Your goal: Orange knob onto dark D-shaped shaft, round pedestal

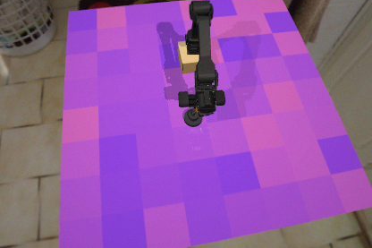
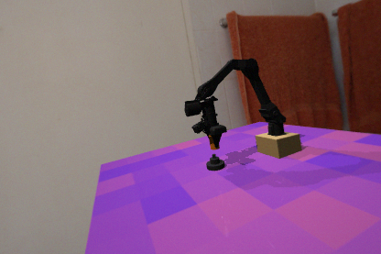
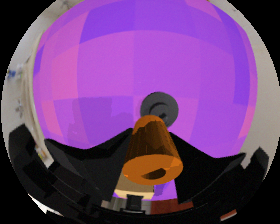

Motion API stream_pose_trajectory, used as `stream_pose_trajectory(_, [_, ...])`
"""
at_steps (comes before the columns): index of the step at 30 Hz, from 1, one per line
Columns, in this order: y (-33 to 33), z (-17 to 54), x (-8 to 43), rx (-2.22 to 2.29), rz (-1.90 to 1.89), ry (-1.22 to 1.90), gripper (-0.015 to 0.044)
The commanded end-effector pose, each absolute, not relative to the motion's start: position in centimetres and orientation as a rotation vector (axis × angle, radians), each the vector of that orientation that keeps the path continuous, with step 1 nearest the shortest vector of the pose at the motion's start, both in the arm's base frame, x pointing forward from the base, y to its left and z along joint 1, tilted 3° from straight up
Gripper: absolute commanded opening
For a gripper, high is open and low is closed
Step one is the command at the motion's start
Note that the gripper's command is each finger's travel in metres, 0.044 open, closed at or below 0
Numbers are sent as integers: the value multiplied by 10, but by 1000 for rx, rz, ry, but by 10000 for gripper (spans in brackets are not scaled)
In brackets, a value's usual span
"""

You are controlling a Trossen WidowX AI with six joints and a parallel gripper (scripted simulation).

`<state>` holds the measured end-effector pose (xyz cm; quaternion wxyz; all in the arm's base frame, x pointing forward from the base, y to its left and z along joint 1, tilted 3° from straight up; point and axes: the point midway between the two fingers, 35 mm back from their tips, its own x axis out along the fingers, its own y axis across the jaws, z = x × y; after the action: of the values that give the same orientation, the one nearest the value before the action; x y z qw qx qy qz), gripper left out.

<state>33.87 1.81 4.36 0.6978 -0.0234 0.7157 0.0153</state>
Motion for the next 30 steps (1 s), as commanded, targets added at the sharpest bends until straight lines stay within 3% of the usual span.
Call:
stream_pose_trajectory(1, [6,40,341,-59,31,1595,0])
stream_pose_trajectory(30, [-8,11,344,-58,28,1595,0])
